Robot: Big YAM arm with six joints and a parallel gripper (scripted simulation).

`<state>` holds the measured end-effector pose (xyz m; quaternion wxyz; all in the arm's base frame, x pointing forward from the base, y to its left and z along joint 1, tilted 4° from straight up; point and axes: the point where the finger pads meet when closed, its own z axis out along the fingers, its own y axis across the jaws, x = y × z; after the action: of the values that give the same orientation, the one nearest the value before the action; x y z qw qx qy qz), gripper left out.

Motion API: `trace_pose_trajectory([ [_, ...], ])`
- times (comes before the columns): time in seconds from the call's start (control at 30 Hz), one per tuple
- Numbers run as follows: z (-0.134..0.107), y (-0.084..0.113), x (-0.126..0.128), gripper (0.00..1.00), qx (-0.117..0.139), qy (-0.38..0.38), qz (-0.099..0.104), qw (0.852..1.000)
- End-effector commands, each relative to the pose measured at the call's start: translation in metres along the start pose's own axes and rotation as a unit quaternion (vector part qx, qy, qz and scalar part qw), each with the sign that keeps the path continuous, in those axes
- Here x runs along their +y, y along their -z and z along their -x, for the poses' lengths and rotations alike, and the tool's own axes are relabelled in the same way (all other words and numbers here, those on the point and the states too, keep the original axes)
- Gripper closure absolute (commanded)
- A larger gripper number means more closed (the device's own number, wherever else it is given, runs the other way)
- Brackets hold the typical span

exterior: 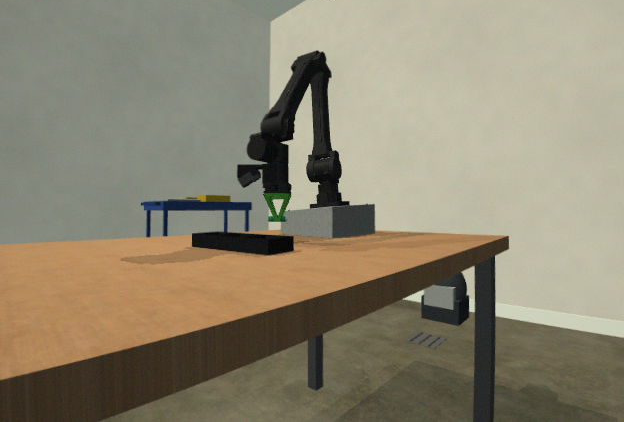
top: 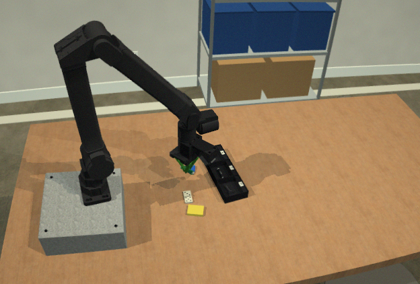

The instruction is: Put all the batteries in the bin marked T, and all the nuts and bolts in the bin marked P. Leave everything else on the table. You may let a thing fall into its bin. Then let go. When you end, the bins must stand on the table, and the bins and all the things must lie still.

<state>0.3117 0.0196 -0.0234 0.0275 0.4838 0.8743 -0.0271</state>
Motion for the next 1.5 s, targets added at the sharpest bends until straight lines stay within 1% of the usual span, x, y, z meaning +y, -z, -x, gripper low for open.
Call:
trace_pose_trajectory([
  [0.0, 0.0093, 0.0114, 0.0242, 0.92, -0.007, -0.004, 0.014, 1.000],
  [1.47, 0.0108, 0.0129, 0.0278, 0.92, -0.007, -0.004, 0.014, 1.000],
])
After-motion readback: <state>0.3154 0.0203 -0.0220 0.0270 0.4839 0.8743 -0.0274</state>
